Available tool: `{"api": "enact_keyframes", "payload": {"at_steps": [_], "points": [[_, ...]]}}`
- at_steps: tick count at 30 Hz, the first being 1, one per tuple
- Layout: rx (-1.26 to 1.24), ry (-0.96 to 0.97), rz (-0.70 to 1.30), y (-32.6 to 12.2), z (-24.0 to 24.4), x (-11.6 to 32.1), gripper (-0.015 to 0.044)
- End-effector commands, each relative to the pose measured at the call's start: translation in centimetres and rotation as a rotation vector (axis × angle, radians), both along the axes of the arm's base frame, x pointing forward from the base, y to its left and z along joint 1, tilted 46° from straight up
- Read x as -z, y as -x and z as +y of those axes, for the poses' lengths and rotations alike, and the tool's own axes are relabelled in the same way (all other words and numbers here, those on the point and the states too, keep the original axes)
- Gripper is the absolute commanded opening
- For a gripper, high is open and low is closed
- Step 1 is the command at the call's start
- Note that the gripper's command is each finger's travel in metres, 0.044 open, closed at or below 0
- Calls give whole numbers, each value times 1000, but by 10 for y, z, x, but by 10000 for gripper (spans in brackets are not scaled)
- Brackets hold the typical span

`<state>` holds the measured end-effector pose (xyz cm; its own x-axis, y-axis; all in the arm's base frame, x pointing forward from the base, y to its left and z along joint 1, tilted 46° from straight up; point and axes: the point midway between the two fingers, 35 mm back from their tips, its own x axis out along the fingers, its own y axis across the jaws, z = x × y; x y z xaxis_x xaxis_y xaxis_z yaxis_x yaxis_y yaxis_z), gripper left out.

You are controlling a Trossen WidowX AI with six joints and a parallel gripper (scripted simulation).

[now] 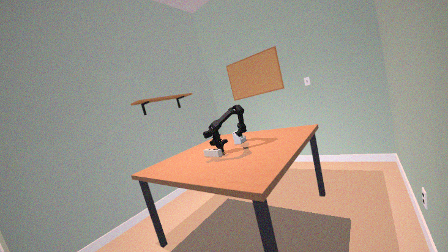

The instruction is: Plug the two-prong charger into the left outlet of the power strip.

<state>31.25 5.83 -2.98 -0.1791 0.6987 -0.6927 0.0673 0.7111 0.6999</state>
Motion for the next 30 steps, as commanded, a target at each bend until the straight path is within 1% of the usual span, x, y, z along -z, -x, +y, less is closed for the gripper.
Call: {"api": "enact_keyframes", "payload": {"at_steps": [1,30], "points": [[6,-3,0,-2,0,-1,0],[6,-3,0,-5,0,-1,0]]}}
